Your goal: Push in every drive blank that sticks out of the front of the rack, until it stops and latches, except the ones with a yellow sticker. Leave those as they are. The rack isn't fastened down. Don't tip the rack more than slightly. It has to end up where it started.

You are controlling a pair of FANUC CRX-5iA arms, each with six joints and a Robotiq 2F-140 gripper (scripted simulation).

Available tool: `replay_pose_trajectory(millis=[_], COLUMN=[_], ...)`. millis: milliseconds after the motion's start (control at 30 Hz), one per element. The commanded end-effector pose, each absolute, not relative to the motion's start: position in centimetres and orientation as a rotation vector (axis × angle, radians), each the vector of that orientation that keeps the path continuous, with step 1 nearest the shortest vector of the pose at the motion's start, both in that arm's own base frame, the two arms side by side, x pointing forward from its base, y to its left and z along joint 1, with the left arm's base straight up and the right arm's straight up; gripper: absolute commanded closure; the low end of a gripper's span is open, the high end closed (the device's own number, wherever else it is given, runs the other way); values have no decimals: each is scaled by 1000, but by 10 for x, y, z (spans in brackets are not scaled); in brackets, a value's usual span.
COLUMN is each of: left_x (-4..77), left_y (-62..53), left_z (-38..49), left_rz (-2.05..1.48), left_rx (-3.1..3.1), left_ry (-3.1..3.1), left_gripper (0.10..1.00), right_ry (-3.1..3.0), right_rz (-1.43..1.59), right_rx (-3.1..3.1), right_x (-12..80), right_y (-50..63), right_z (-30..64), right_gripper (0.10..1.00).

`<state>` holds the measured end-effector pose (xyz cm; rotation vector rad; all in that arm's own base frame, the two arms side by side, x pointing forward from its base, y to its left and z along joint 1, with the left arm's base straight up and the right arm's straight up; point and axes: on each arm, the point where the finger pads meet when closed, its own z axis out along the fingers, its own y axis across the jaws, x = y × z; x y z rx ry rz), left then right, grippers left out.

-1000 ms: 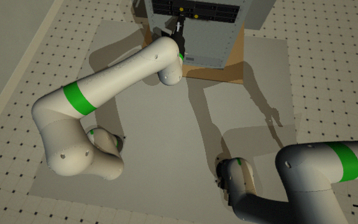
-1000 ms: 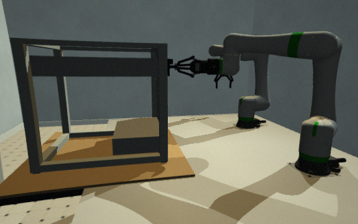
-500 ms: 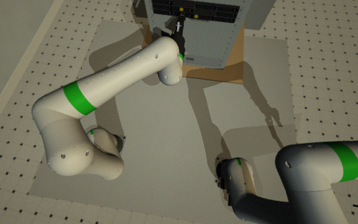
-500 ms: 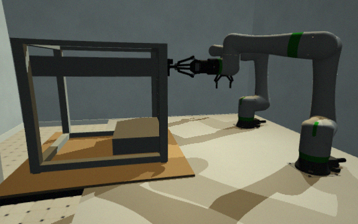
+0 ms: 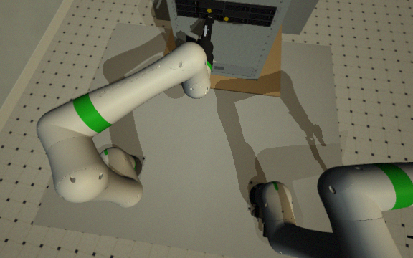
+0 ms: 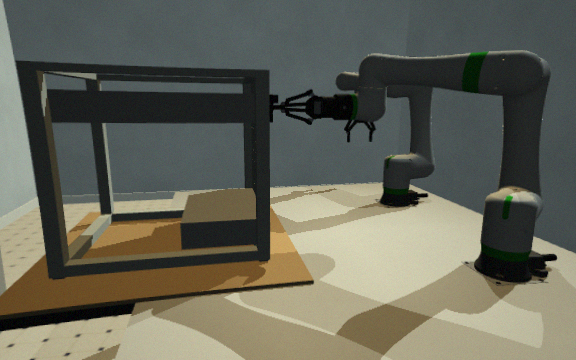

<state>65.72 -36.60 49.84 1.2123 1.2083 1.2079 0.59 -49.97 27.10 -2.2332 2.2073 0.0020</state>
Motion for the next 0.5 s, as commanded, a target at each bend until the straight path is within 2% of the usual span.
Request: replay_pose_trajectory(millis=[0,467], left_x=[657,649], left_y=[-366,-366], left_z=[500,500], left_rz=[1208,1208], left_rx=[1210,1210], left_ry=[1208,1208], left_gripper=[999,999], right_ry=[2209,2209], right_rz=[0,0], right_rx=[-2234,-2234], right_x=[6,6], right_y=[-500,-500], right_z=[272,272], right_gripper=[98,98])
